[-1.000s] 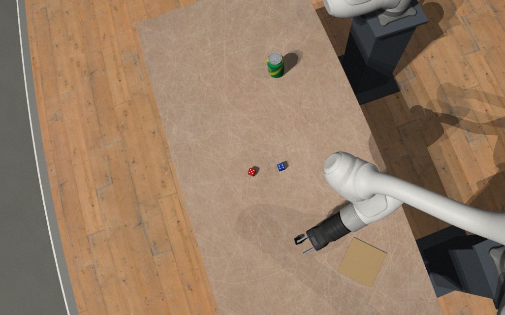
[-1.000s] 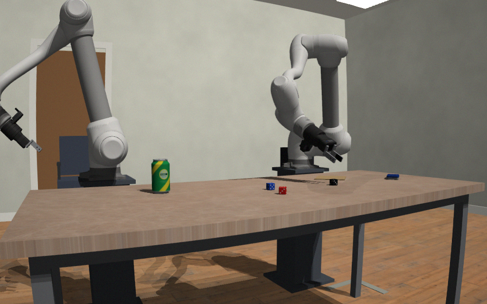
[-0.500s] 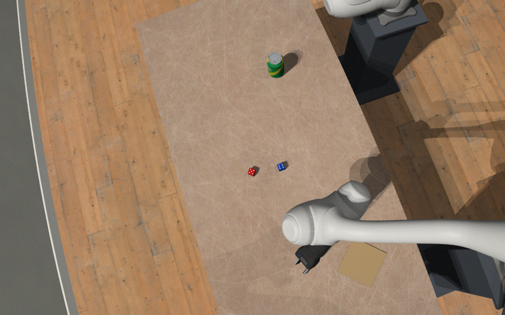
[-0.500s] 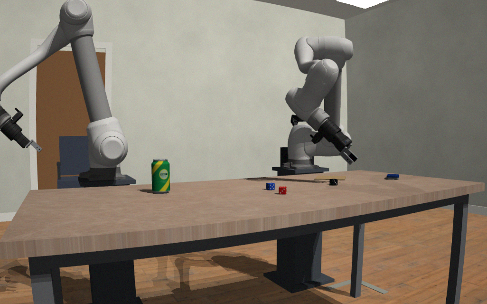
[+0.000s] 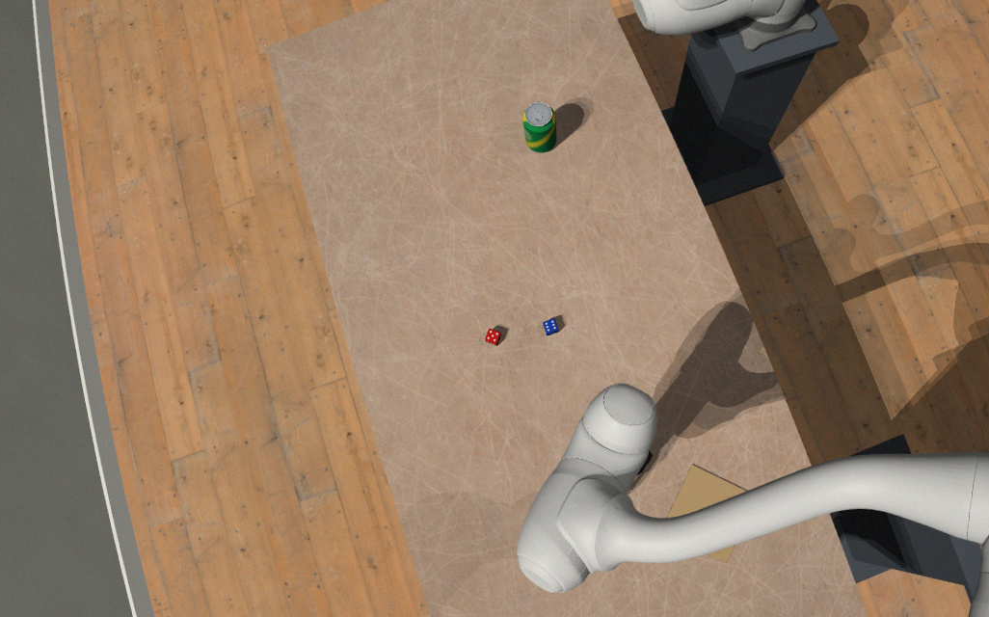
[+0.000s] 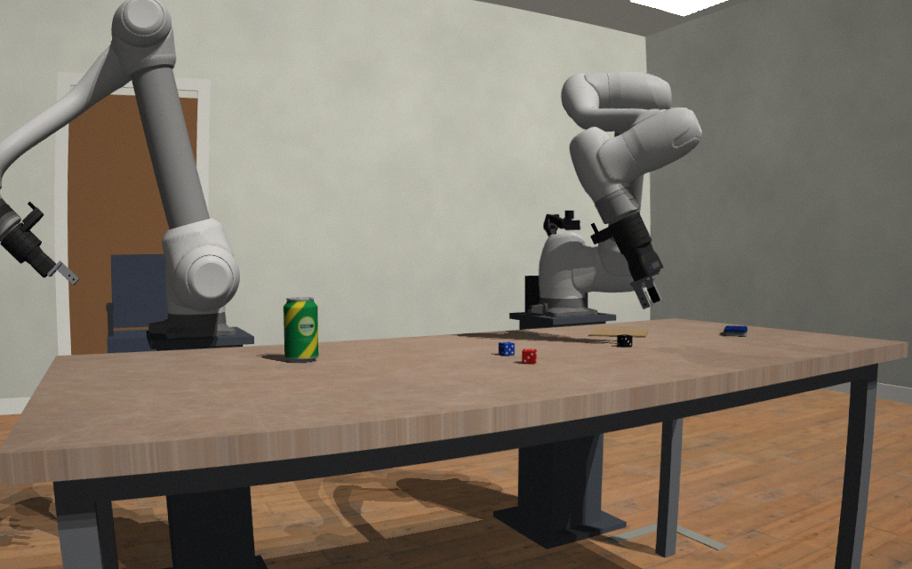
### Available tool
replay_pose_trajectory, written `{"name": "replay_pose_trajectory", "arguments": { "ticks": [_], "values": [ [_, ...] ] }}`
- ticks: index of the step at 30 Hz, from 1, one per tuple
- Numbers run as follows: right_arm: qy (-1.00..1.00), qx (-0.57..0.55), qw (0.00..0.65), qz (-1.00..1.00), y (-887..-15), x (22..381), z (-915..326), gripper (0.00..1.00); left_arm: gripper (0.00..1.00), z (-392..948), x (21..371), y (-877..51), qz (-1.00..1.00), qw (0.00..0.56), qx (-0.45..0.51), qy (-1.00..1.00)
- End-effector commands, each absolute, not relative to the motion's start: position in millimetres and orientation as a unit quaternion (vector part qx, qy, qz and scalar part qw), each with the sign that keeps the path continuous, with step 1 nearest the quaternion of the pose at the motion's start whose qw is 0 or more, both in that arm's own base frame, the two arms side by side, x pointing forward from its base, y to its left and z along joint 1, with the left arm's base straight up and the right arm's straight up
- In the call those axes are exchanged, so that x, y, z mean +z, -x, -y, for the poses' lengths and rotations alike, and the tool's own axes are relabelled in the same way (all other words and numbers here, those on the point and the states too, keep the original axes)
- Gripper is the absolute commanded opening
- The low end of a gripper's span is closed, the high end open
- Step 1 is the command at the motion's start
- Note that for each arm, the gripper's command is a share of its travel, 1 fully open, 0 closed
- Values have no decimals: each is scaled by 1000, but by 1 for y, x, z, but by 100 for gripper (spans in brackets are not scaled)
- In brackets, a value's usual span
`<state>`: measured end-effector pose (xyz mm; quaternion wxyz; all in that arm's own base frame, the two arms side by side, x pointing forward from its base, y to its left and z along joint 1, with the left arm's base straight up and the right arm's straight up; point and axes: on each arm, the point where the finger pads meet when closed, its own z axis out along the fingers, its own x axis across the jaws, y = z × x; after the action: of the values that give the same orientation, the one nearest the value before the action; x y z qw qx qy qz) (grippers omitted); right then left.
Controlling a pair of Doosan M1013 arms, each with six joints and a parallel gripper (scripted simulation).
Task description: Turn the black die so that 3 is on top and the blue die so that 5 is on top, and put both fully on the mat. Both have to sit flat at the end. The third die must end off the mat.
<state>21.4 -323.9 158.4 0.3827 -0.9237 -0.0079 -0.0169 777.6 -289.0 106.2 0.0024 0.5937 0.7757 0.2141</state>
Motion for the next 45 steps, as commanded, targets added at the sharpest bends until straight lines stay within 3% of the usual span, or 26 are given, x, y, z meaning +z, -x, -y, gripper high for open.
{"name": "replay_pose_trajectory", "arguments": {
  "ticks": [1,15,16,27,35,36,45],
  "values": [
    [924,-17,382,8,-22,159,324,100,79,307,112,-777,-773,-21,135,-620],
    [924,-17,382,8,-22,159,324,100,79,355,139,-784,-739,1,-1,-673],
    [924,-17,382,8,-22,159,324,100,100,355,139,-784,-739,1,-1,-673],
    [924,-17,382,8,-22,159,324,100,100,355,139,-784,-739,1,-1,-674],
    [924,-17,382,8,-22,159,324,100,100,356,103,-773,-705,0,0,-709],
    [924,-17,382,8,-22,159,324,100,79,356,103,-773,-705,0,0,-709],
    [924,-17,382,8,-22,159,324,100,79,356,103,-773,-705,0,0,-709]
  ]
}}
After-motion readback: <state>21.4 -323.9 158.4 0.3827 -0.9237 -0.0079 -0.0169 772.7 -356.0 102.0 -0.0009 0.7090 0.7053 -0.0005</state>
